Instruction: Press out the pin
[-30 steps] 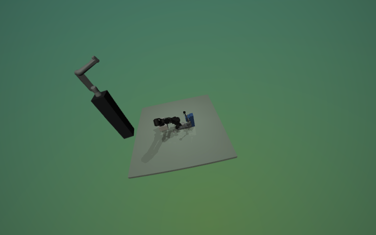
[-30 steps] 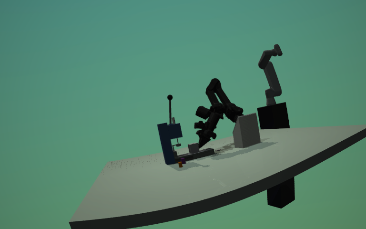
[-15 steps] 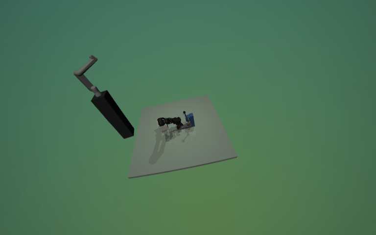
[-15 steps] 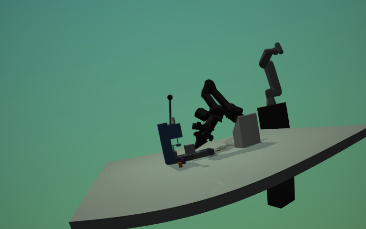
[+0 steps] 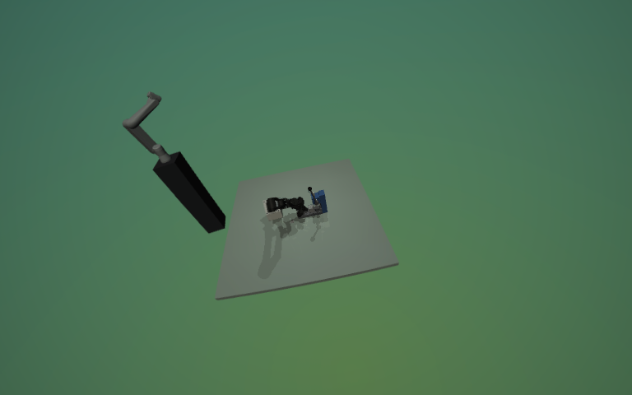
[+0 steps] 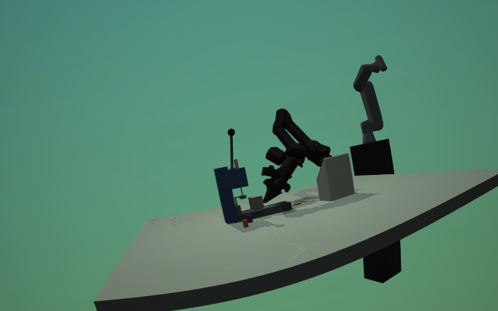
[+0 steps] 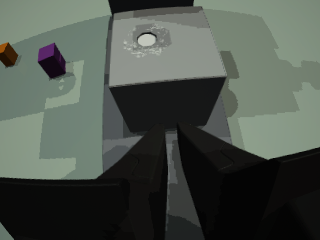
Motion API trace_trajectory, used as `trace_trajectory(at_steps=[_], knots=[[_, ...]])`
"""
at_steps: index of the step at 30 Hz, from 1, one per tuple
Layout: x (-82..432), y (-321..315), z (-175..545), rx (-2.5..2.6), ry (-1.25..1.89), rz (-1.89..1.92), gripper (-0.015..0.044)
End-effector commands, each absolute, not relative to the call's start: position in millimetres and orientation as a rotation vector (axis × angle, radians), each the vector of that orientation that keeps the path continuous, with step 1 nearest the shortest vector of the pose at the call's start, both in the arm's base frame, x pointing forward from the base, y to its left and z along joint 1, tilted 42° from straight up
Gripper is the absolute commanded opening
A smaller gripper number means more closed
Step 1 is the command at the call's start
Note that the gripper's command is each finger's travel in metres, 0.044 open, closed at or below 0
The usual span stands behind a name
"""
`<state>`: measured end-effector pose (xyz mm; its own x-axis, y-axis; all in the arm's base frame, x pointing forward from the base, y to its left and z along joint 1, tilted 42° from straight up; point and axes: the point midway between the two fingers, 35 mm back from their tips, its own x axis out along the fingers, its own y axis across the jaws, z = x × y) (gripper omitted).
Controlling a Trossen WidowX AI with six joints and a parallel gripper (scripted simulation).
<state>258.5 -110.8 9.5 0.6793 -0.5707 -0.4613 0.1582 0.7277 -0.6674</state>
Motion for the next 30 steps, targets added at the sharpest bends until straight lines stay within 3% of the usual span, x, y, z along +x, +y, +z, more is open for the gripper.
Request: trace_trajectory(at_steps=[1, 3, 13, 30], knots=[[242.4, -108.5, 8.1, -0.636, 0.719, -0.442, 0.0030], [242.4, -108.5, 8.1, -0.636, 0.719, -0.442, 0.0030], [242.4, -108.4, 8.0, -0.636, 0.719, -0.442, 0.0292], [256.3, -111.7, 8.3, -0.642, 0.666, -0.421, 0.0300]])
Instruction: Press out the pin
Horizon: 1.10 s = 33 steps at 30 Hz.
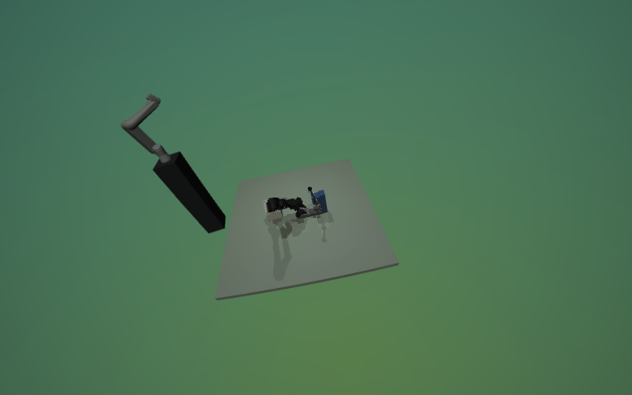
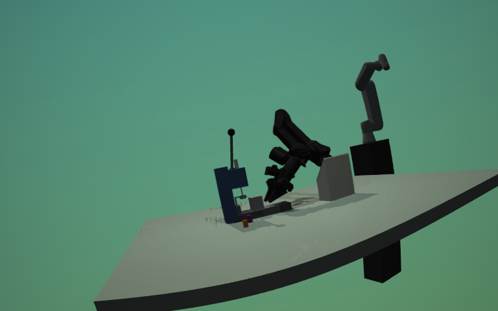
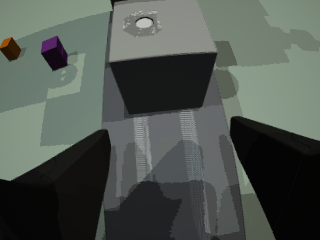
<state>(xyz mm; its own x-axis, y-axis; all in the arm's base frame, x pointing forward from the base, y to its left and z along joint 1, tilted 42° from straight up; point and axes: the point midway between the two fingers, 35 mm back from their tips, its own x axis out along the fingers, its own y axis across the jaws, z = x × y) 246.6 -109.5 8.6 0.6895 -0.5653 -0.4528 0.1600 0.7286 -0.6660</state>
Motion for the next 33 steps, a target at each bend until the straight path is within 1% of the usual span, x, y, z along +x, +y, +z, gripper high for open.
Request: trace_trajectory(at_steps=[1, 5, 33], knots=[[261.4, -113.1, 8.4, -0.647, 0.643, -0.413, 0.0300], [272.9, -117.2, 8.3, -0.662, 0.586, -0.394, 0.0300], [271.4, -125.4, 15.6, -0.658, 0.586, -0.395, 0.0300]])
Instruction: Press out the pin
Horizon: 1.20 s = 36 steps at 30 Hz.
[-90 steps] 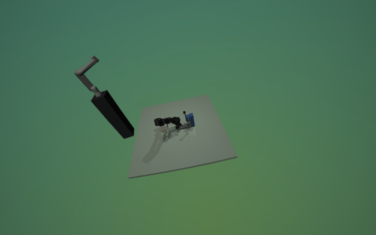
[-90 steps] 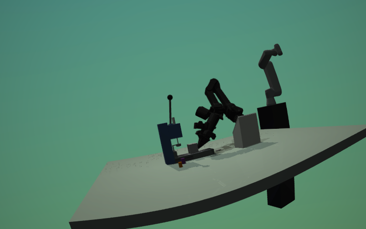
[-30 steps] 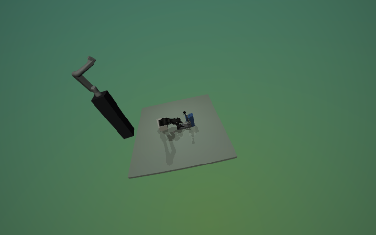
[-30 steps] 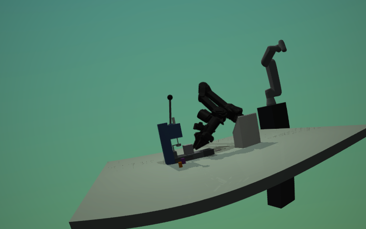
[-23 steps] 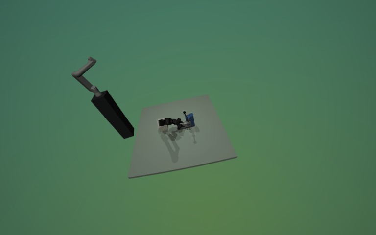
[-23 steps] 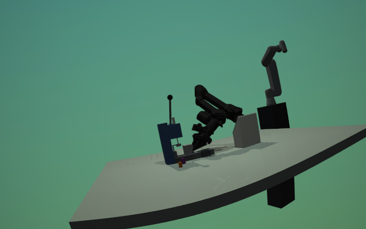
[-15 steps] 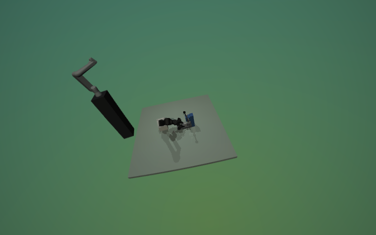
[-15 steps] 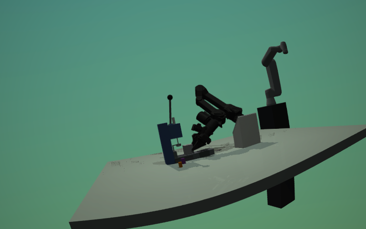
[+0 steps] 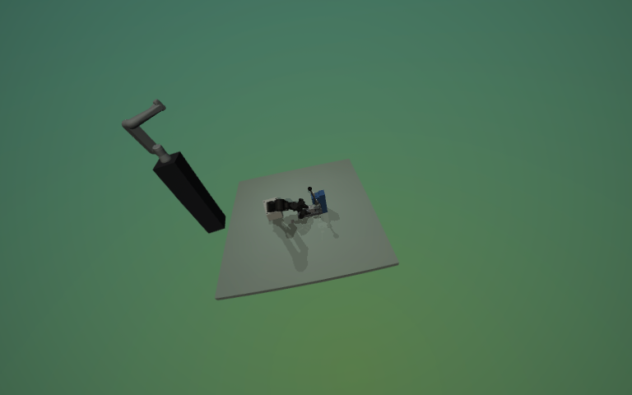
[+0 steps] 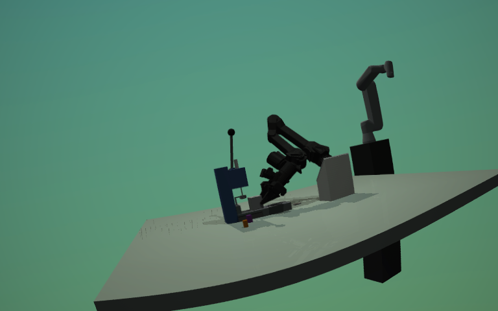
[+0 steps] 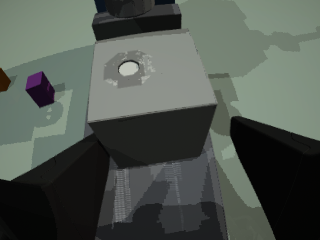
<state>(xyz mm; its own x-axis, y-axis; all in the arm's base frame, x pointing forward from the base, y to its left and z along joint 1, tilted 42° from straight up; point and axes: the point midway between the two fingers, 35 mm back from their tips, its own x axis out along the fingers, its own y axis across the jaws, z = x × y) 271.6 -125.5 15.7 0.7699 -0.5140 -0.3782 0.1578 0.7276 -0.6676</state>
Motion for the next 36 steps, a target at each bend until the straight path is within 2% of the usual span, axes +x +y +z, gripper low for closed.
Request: trace_trajectory(at_steps=[1, 6, 14, 36], knots=[[271.8, -124.7, 14.9, -0.659, 0.585, -0.394, 0.0300], [271.4, -118.9, 10.6, -0.658, 0.596, -0.397, 0.0300], [242.9, -112.0, 11.2, -0.637, 0.717, -0.442, 0.0300], [244.3, -112.0, 11.2, -0.641, 0.713, -0.436, 0.0300]])
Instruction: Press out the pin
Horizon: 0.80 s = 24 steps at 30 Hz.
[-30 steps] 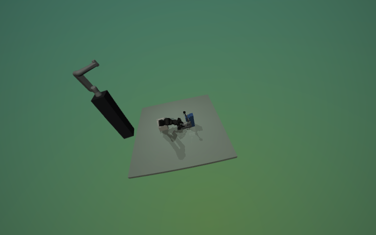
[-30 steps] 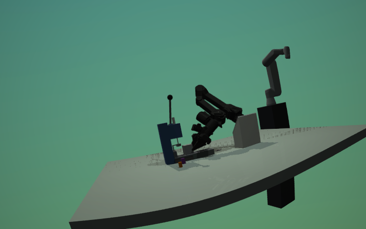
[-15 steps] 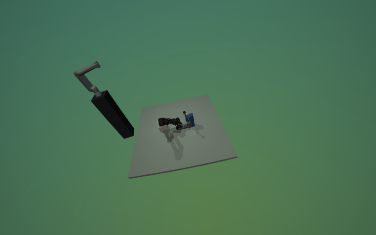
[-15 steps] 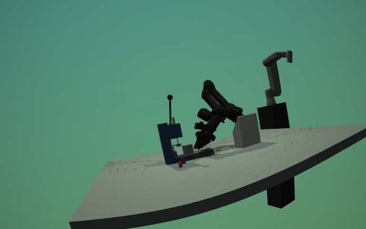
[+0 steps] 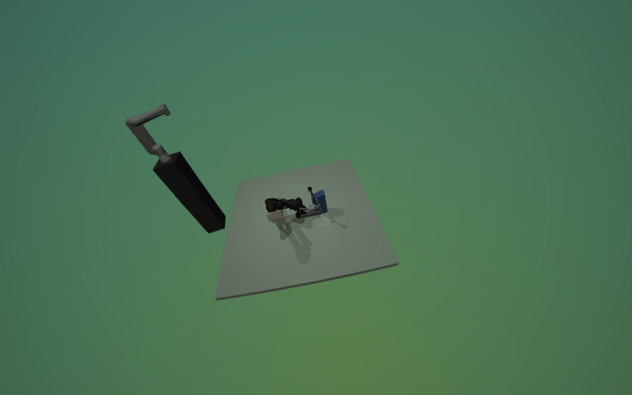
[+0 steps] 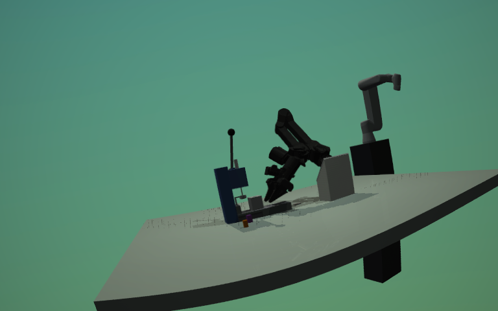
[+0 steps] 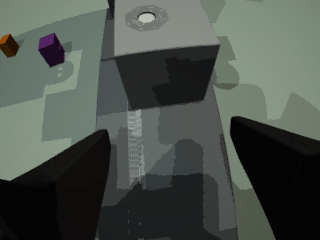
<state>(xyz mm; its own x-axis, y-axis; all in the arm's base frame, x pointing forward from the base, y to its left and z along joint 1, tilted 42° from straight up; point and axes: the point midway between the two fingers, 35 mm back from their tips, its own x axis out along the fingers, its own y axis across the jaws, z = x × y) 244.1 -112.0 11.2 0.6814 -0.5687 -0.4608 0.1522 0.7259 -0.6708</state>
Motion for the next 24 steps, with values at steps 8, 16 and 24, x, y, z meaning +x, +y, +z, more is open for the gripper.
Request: trace_trajectory(at_steps=[8, 16, 24], knots=[[242.9, -112.0, 11.1, -0.637, 0.717, -0.442, 0.0169], [242.9, -112.0, 11.1, -0.637, 0.717, -0.442, 0.0030], [243.0, -112.1, 11.2, -0.637, 0.717, -0.442, 0.0030]])
